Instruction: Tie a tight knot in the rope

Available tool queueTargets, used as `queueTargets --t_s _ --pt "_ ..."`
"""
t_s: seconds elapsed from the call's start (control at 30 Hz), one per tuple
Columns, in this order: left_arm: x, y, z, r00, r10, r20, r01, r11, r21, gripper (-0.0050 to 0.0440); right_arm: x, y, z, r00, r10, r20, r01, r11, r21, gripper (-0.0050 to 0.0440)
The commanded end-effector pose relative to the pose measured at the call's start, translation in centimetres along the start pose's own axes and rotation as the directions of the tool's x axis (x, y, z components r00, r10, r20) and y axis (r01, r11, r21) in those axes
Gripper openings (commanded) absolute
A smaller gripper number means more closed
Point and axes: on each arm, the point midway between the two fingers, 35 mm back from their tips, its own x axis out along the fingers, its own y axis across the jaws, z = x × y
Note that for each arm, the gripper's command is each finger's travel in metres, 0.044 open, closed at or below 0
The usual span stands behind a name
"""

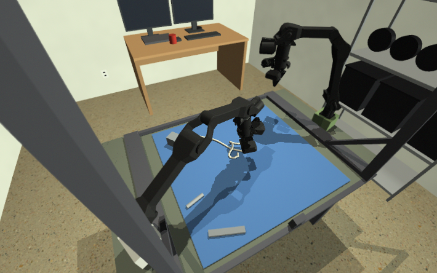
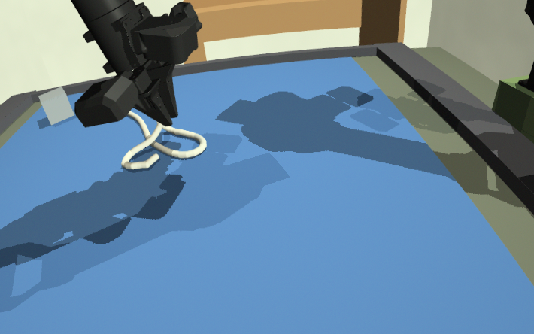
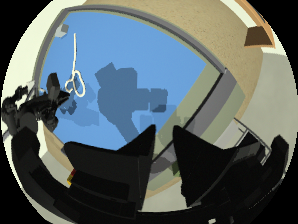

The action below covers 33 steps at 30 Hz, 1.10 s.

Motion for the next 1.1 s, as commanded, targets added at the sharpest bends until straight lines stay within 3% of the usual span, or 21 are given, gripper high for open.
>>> queueTargets --t_s 0.0,1.07 --pt "-0.7 0.3 0.4 1.000 0.013 0.017 -0.013 1.000 -0.003 0.0065 -0.8 -0.1 -0.1 1.000 0.009 0.022 -0.009 1.000 -0.002 0.0085" --pt "1.5 0.0 0.1 1.000 0.002 0.004 -0.002 1.000 -0.003 0.0065 -0.8 -0.1 -0.1 1.000 0.009 0.022 -0.009 1.000 -0.002 0.0085"
